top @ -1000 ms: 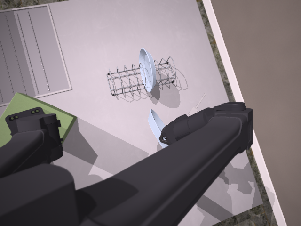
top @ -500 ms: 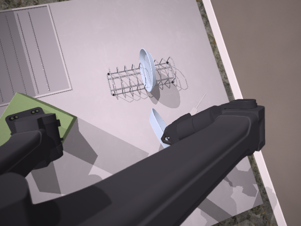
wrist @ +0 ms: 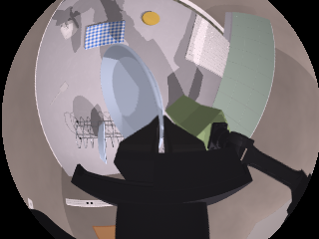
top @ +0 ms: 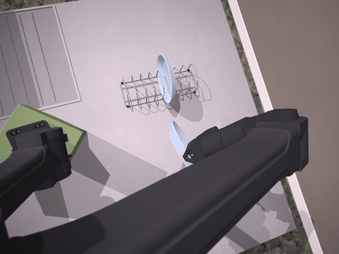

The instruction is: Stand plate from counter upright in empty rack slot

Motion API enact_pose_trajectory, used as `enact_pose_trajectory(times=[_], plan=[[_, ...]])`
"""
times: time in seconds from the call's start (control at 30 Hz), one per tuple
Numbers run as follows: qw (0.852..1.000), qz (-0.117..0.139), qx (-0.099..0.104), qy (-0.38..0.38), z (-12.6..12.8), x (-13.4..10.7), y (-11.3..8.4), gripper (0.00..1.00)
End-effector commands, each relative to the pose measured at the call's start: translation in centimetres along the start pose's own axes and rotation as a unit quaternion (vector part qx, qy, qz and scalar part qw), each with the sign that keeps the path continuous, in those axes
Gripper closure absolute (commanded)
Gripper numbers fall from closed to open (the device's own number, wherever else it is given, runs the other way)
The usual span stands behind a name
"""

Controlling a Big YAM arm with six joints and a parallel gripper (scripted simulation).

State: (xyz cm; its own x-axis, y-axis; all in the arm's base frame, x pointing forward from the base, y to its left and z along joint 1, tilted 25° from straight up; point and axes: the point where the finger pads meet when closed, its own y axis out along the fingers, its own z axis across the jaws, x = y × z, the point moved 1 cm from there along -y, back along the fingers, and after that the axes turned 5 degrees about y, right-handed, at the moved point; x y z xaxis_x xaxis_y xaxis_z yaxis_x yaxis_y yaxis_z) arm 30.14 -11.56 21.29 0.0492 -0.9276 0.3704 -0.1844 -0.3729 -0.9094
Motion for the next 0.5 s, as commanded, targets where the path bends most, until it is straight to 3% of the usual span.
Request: enact_pose_trajectory(times=[0.0, 0.47], plan=[[1.0, -0.004, 0.027, 0.007, 0.26, 0.48, -2.99, 1.0], [1.0, -0.004, 0.025, 0.006, 0.08, 0.47, -3.31, 1.0]])
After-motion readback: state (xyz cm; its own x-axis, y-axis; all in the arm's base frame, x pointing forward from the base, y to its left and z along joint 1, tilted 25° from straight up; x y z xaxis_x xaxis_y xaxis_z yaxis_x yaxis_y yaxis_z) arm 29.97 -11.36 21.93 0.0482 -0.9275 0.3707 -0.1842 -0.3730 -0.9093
